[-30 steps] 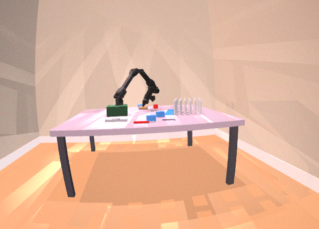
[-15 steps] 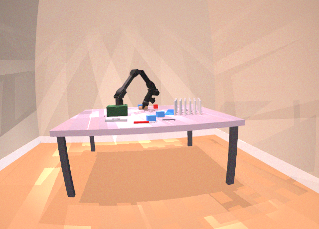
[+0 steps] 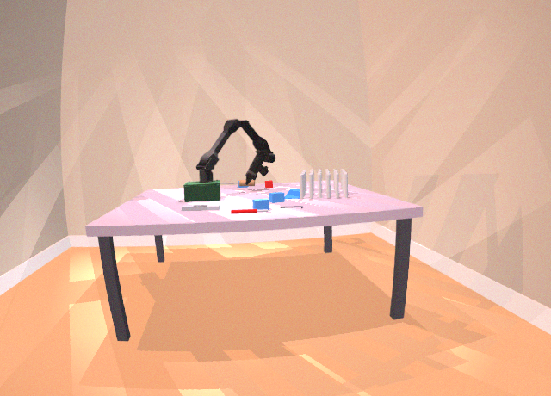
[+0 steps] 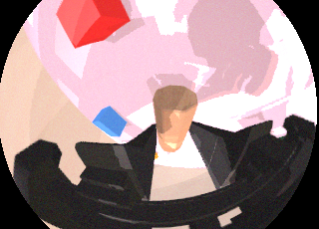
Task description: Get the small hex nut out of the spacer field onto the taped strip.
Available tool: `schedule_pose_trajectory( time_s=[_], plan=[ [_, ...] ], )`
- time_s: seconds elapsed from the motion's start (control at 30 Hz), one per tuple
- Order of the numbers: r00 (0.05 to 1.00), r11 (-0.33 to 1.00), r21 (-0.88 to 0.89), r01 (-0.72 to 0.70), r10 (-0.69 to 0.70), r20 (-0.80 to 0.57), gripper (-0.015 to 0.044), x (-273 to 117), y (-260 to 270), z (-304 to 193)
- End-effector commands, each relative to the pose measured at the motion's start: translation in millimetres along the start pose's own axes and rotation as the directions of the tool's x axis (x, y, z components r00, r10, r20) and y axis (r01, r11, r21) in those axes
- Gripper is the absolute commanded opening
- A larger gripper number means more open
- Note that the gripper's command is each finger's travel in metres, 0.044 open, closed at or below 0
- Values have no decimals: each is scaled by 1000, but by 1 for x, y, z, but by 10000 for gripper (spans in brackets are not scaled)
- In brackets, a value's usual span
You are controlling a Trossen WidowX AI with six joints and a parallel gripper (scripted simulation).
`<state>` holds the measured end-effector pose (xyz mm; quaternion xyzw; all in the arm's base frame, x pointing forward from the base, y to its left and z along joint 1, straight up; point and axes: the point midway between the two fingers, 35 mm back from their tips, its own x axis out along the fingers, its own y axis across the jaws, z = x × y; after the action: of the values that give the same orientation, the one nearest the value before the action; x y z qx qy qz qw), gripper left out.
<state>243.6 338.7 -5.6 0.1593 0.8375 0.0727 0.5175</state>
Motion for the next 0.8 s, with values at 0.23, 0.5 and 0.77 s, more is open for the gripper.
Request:
schedule_pose_trajectory(
  time_s=[0.23, 0.5, 0.77],
  plan=[
    [1000, 1000, -12, -17, 17, 13, 0, -76, 30, -38],
    [1000, 1000, -13, -16, 16, 14, 0, -124, 37, -71],
    [999, 995, -95, 0, 4, 39, 0, -127, 32, -70]
  ],
)
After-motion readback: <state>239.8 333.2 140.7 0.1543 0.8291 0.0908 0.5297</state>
